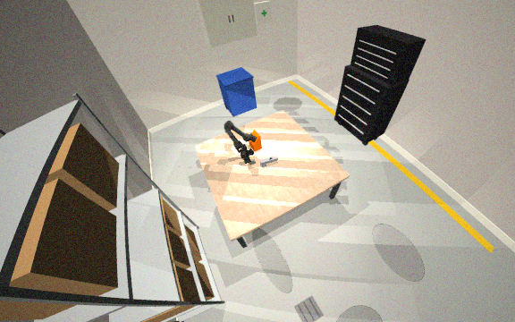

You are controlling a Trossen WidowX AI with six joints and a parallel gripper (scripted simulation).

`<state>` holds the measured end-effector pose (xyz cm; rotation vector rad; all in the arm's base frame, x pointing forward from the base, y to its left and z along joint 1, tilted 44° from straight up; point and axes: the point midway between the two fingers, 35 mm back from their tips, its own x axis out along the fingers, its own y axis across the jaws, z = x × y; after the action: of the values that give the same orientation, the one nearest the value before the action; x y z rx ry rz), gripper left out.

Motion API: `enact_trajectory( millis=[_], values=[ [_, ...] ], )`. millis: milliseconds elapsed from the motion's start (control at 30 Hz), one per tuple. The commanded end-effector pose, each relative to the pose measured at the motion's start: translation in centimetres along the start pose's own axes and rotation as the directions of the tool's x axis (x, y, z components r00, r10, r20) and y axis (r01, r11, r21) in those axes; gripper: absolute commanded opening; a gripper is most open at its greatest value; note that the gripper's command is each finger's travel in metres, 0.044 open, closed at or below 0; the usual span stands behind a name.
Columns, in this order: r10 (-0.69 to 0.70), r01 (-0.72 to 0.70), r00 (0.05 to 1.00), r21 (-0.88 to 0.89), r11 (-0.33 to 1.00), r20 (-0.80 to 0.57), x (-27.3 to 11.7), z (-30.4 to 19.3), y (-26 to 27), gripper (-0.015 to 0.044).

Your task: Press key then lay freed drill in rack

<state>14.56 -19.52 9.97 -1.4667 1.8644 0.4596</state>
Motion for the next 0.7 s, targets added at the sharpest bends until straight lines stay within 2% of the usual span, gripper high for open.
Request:
enact_trajectory(
  millis=[0,667],
  values=[
    [-0.001,0.001,1.000,-0.005,1.000,0.006,0.3,0.2,0.2,0.0000],
    [-0.001,0.001,1.000,-0.005,1.000,0.005,2.8,0.4,0.2,0.0000]
  ],
)
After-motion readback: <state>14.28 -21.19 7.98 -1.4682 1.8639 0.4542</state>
